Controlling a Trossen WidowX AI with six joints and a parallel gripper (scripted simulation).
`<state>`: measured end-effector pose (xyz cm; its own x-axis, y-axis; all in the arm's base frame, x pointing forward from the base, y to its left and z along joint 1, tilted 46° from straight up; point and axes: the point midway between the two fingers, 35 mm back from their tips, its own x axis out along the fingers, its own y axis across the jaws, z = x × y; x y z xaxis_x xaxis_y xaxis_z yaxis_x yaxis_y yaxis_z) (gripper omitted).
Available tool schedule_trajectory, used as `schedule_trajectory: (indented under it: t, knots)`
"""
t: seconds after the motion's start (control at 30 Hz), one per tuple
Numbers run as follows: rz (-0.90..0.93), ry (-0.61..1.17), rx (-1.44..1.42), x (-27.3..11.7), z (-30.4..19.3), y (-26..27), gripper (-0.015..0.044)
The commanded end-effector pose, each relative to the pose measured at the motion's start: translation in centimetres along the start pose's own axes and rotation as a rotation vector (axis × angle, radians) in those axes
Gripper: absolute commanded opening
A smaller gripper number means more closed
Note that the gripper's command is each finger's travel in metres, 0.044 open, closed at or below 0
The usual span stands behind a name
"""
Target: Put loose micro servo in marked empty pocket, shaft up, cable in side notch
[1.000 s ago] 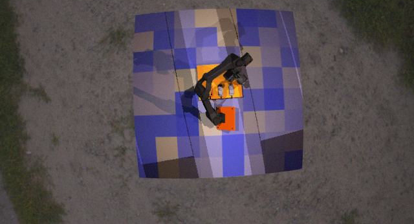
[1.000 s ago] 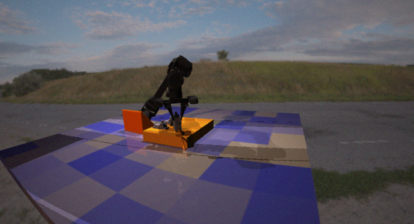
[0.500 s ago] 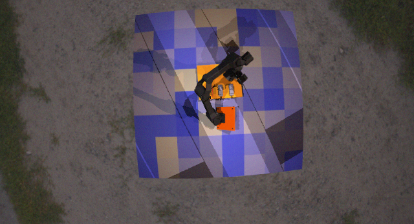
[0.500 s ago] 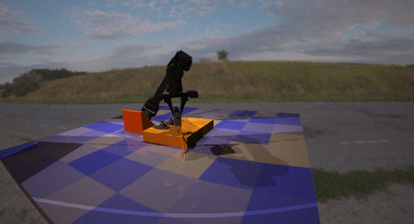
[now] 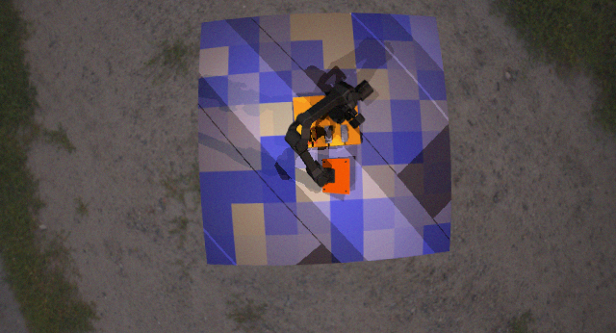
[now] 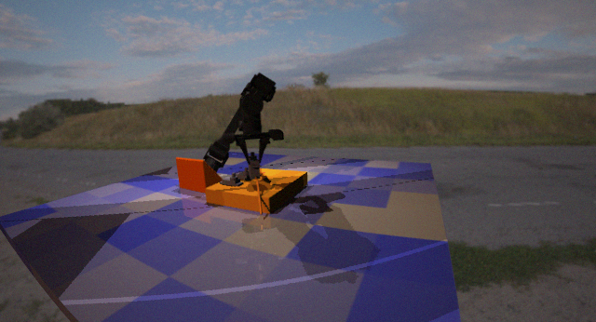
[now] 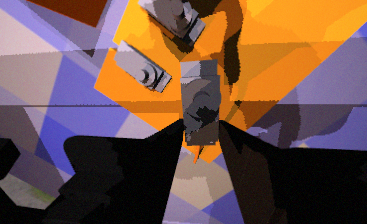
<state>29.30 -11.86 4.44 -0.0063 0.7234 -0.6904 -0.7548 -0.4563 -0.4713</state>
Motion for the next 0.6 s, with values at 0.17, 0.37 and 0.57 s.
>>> schedule_trajectory:
  t: [0.17,0.37,0.57]
  knots:
    - [-0.002,0.003,0.000,0.0,2.8,-2.1,0.0000]
    - [-0.002,0.002,0.001,0.0,4.7,-3.6,0.0000]
    - [-0.003,0.001,0.001,0.1,6.8,-5.1,0.0000]
